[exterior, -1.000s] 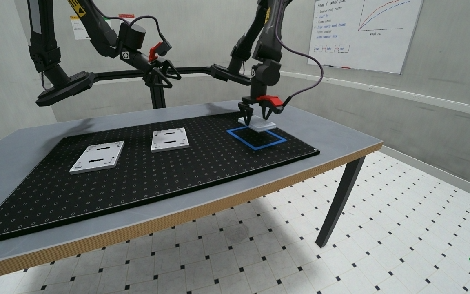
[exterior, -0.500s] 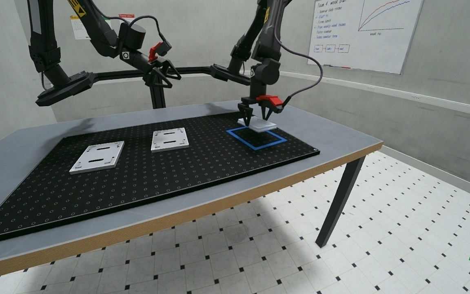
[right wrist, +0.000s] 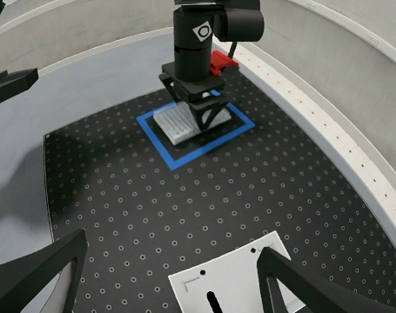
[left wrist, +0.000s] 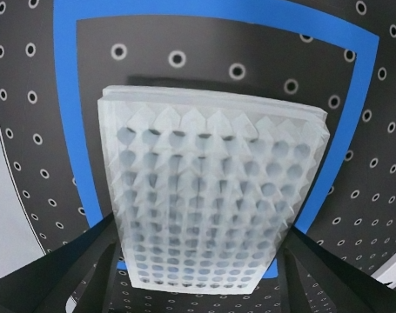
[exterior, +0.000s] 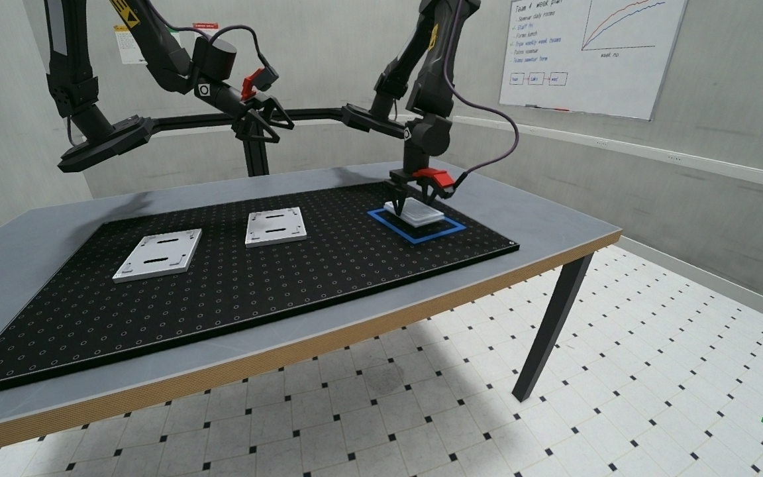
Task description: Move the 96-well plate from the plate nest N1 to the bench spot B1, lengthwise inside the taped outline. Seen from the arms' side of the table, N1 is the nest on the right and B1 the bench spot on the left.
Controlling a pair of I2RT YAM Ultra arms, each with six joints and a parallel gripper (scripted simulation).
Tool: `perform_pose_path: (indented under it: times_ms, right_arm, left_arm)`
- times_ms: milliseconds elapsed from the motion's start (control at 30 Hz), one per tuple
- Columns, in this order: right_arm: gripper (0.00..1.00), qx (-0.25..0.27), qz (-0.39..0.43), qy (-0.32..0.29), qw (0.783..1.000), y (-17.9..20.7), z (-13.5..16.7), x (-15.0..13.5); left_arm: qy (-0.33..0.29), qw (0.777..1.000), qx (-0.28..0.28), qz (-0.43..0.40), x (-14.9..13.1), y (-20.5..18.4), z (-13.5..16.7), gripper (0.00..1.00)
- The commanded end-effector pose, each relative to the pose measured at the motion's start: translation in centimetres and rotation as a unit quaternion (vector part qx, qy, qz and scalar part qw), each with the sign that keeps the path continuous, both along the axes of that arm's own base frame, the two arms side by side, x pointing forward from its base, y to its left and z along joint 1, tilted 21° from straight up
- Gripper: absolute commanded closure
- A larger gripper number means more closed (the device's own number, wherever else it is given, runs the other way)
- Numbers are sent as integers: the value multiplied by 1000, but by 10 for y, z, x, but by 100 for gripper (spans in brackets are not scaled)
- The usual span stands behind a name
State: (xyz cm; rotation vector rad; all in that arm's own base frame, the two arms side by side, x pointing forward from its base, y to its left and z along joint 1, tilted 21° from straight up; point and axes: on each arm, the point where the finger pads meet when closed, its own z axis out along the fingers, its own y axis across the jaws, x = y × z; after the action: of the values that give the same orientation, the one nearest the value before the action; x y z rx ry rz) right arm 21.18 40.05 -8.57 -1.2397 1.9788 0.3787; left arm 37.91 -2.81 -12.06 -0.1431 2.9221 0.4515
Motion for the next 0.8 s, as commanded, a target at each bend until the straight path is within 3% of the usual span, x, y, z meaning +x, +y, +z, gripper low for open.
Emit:
perform_pose_path:
  times_ms: [0, 767]
  right_arm:
    - [0, 22, 7, -9, 1000, 14, 15, 1]
    - [0, 22, 7, -9, 1000, 14, 15, 1]
  left_arm:
    - [-16, 1000, -5, -5, 11, -5, 5, 19]
    - [-14, 1000, -5, -10, 16, -5, 2, 19]
